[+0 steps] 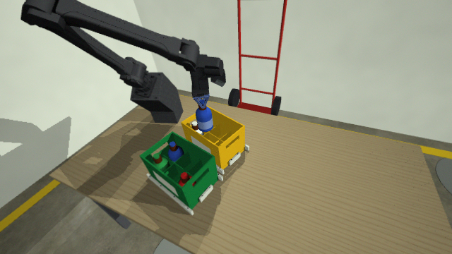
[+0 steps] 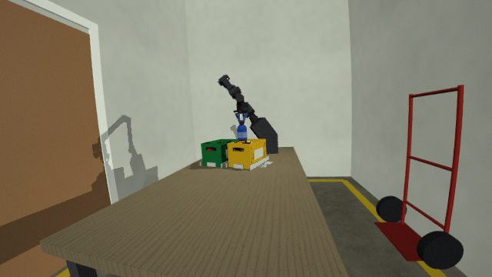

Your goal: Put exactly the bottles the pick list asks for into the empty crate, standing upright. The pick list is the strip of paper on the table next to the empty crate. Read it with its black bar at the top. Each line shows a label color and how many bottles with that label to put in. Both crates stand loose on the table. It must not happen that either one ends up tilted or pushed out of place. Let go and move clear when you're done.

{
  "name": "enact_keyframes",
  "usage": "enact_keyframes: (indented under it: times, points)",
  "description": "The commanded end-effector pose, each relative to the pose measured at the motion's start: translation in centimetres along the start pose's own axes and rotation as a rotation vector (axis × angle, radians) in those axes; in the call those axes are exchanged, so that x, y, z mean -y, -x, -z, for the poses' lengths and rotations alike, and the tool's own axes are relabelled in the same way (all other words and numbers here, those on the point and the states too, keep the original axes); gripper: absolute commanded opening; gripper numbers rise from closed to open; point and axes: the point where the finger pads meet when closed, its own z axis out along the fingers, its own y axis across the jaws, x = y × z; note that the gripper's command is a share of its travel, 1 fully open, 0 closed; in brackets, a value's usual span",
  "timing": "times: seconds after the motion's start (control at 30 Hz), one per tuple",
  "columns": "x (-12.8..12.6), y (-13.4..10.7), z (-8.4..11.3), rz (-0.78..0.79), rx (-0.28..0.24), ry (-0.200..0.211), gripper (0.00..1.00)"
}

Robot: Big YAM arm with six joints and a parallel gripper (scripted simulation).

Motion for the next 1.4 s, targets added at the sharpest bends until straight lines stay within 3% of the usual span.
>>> enact_keyframes:
  times: [0.0, 0.23, 0.27, 0.4, 0.57, 0.8, 0.83, 0.97, 1.13, 1.37]
  points:
    - [0.8, 1.1, 0.6, -0.004, 0.035, -0.014, 0.0]
    - [0.7, 0.4, -0.5, -0.008, 0.017, -0.007, 0.0]
    - [1.3, 1.9, 1.3, -0.01, 0.068, -0.025, 0.0]
    - [0.2, 0.2, -1.3, 0.004, 0.01, -0.004, 0.0]
    - [0.6, 0.9, -0.9, 0.0, 0.033, -0.013, 0.0]
    - [0.5, 0.1, -2.2, -0.005, 0.013, -0.006, 0.0]
    - [1.0, 1.7, -0.4, -0.005, 0.064, -0.024, 0.0]
    - [0.0, 0.2, -2.8, 0.008, 0.008, -0.002, 0.0]
    - [0.9, 1.0, -2.5, -0.006, 0.033, -0.014, 0.0]
    - [0.6, 0.0, -3.5, -0.007, 0.015, -0.008, 0.0]
